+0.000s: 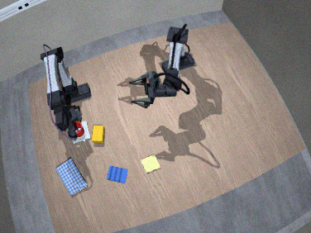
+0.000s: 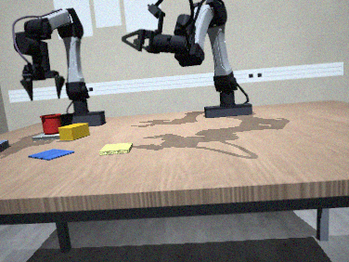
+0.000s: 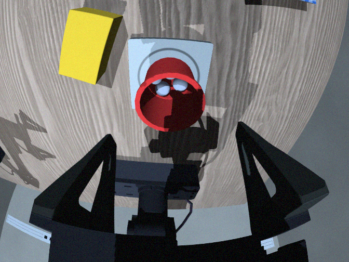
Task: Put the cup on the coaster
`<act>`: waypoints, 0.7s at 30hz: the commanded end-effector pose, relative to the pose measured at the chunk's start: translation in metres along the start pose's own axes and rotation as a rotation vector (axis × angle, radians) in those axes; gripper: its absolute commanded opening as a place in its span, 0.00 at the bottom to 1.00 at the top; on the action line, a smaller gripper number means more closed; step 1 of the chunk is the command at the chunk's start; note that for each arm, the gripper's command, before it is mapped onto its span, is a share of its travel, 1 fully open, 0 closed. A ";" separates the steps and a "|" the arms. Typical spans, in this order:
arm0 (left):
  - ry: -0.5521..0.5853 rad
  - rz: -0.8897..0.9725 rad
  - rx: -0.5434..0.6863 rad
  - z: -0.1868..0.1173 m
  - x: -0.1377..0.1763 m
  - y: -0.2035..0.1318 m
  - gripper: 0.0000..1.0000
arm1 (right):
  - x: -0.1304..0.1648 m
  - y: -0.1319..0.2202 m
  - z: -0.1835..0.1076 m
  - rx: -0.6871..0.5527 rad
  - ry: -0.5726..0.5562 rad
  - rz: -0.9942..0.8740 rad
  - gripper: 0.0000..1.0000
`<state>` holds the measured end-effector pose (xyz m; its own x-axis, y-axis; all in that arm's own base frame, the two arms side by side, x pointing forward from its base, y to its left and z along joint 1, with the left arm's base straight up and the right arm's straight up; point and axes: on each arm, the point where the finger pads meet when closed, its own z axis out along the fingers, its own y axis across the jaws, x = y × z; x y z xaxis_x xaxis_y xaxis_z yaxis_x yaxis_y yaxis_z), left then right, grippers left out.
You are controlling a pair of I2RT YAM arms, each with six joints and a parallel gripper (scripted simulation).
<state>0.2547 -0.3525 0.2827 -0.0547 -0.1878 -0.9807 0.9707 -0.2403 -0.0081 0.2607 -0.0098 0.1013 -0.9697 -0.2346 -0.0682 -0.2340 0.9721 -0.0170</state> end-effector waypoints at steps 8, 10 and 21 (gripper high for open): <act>0.033 0.026 0.040 0.023 0.009 0.006 1.00 | -0.011 0.001 -0.007 0.010 -0.277 -0.024 1.00; 0.041 0.031 0.048 0.027 0.012 0.006 1.00 | -0.011 0.001 -0.007 0.016 -0.368 -0.029 1.00; 0.069 0.043 0.060 0.044 0.025 0.010 1.00 | 0.007 0.005 0.003 0.037 -0.647 -0.030 1.00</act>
<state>0.2466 -0.3920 0.2717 -0.0036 -0.1547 -0.9880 0.9541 -0.2964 0.0429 0.2403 -0.0090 0.0883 -0.8132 -0.2227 -0.5377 -0.2323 0.9713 -0.0509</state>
